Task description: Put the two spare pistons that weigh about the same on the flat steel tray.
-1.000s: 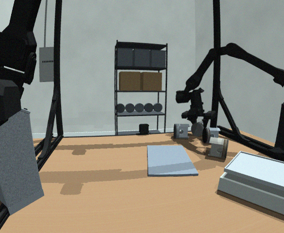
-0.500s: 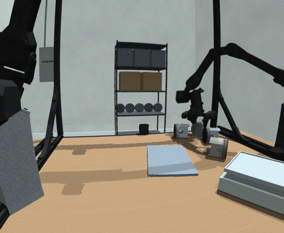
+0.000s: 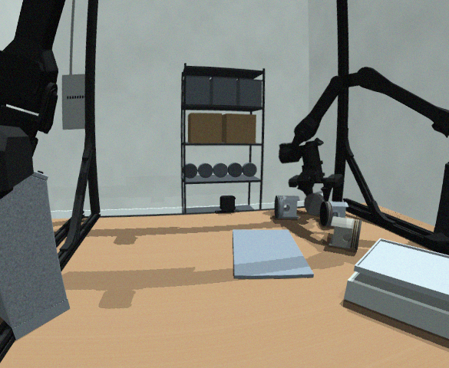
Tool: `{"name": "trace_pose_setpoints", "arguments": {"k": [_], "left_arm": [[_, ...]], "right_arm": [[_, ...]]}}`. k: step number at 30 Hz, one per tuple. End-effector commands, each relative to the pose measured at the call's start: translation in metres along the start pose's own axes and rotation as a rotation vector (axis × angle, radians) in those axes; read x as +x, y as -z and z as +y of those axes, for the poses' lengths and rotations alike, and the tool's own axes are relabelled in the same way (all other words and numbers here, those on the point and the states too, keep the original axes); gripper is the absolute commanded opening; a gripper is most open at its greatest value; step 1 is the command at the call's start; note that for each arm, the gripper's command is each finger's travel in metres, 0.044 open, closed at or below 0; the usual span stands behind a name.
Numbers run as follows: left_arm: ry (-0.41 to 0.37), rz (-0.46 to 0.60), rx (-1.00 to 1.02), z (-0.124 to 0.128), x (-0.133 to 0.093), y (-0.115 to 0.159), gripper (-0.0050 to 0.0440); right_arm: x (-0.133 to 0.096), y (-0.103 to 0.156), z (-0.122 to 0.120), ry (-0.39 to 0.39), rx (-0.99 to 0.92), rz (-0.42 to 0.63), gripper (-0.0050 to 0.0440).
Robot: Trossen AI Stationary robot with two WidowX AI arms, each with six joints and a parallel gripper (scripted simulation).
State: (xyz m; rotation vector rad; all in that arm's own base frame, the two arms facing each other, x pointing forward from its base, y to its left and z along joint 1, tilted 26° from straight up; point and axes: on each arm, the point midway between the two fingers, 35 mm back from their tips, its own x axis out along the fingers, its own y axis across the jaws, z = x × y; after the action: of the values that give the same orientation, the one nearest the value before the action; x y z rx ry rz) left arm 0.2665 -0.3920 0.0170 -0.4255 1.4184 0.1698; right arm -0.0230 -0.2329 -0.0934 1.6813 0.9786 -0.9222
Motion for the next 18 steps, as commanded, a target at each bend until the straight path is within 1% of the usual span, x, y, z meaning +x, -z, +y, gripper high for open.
{"name": "trace_pose_setpoints", "arguments": {"k": [1,18], "left_arm": [[0.013,-0.002,0.0,-0.001,-0.014,0.002,0.0158],[0.013,-0.002,0.0,0.003,-0.038,0.007,0.0158]], "right_arm": [[0.0,0.0,0.0,-0.001,0.0,0.001,0.044],[0.0,0.0,0.0,-0.001,0.0,0.001,0.044]]}}
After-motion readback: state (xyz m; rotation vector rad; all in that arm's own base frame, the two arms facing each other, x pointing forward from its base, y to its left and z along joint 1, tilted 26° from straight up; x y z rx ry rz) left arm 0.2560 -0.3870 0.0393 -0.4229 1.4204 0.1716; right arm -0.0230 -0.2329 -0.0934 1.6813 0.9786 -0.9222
